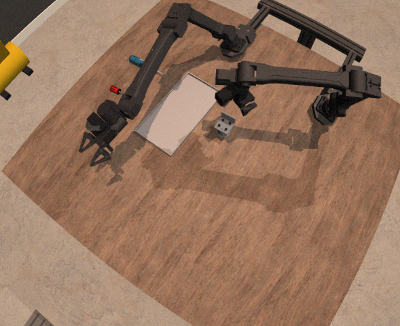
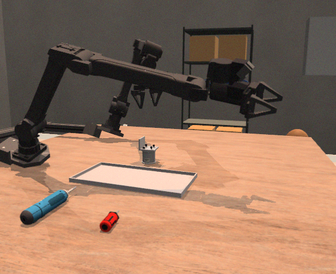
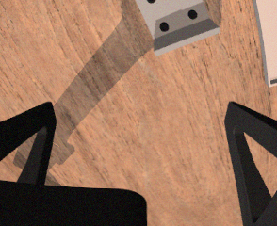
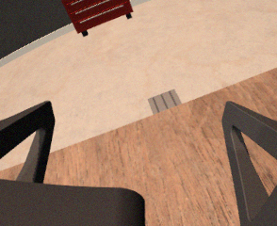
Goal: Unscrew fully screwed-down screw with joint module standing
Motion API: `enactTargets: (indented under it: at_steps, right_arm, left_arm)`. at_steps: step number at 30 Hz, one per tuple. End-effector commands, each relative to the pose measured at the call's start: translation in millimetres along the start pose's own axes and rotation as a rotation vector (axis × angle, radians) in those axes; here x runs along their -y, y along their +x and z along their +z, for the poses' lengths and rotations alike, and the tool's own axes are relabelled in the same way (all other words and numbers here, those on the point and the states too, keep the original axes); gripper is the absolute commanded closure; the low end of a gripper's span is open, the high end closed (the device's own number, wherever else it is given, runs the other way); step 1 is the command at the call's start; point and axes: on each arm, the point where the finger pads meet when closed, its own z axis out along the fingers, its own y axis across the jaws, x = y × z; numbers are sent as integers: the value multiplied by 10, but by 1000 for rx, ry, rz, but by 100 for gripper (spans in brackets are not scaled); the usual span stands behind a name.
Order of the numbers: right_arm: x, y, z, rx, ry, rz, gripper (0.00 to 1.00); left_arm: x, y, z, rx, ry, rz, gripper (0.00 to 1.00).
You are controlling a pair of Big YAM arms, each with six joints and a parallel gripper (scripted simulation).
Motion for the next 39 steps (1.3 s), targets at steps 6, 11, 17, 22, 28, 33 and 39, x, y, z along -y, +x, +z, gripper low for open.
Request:
enactTargets:
  at_steps: [6, 11, 17, 22, 28, 33, 39]
  right_arm:
    - [-22, -123, -23, 16, -3, 5, 0]
    - [-22, -123, -23, 16, -3, 5, 0]
    - [-22, -123, -23, 16, -3, 5, 0]
    - [-21, -301, -12, 47, -3, 13, 18]
    - [-21, -301, -12, 47, -3, 13, 18]
    - [-21, -301, -12, 47, -3, 13, 18]
    - [-21, -301, -12, 47, -3, 13, 35]
  left_arm:
    - [2, -15, -49, 9, 7, -2, 0]
    - [2, -15, -49, 9, 7, -2, 0]
    - [2, -15, -49, 9, 7, -2, 0]
    - [15, -91, -132, 27, 20, -12, 0]
    - [15, -91, -132, 27, 20, -12, 0]
    - [15, -91, -132, 27, 20, -12, 0]
    - [15, -91, -132, 27, 20, -12, 0]
